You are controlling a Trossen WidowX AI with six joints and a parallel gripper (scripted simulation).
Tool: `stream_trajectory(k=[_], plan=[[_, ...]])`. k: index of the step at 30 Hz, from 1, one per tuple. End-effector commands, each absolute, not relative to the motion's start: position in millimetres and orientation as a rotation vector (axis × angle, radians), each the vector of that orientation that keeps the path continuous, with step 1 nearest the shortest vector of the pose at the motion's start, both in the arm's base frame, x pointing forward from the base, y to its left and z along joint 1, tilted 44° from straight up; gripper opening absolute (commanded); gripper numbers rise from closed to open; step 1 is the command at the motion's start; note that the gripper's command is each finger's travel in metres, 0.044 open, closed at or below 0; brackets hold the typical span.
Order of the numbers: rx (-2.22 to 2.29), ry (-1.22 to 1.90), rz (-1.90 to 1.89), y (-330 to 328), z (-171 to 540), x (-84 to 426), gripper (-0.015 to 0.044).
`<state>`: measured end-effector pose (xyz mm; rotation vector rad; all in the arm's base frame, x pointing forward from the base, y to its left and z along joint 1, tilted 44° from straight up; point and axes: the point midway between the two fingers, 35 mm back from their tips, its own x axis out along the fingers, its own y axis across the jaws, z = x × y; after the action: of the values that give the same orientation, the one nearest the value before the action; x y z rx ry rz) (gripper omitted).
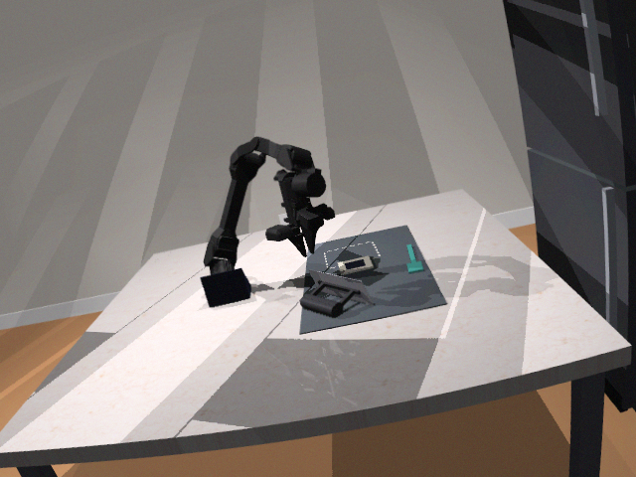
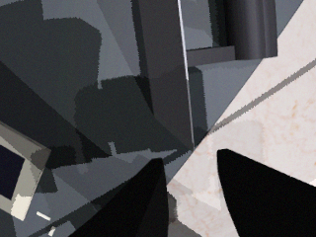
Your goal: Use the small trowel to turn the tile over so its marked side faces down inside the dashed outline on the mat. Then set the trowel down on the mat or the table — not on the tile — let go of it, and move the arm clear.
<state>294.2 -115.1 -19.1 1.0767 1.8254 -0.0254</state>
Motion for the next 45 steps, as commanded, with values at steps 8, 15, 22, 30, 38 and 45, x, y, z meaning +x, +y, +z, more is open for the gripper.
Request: stream_trajectory(k=[8,15,22,30,38,45], plan=[[1.095,1.842,-0.026,-101,-37,292,0.01],[1.099,1.844,-0.026,-95,-46,291,0.01],[1.104,1.847,-0.026,-88,-55,290,0.01],[1.107,1.848,-0.026,-82,-62,289,0.01],[1.107,1.848,-0.026,-77,-54,298,0.01],[1.108,1.848,-0.025,-69,-49,307,0.01]])
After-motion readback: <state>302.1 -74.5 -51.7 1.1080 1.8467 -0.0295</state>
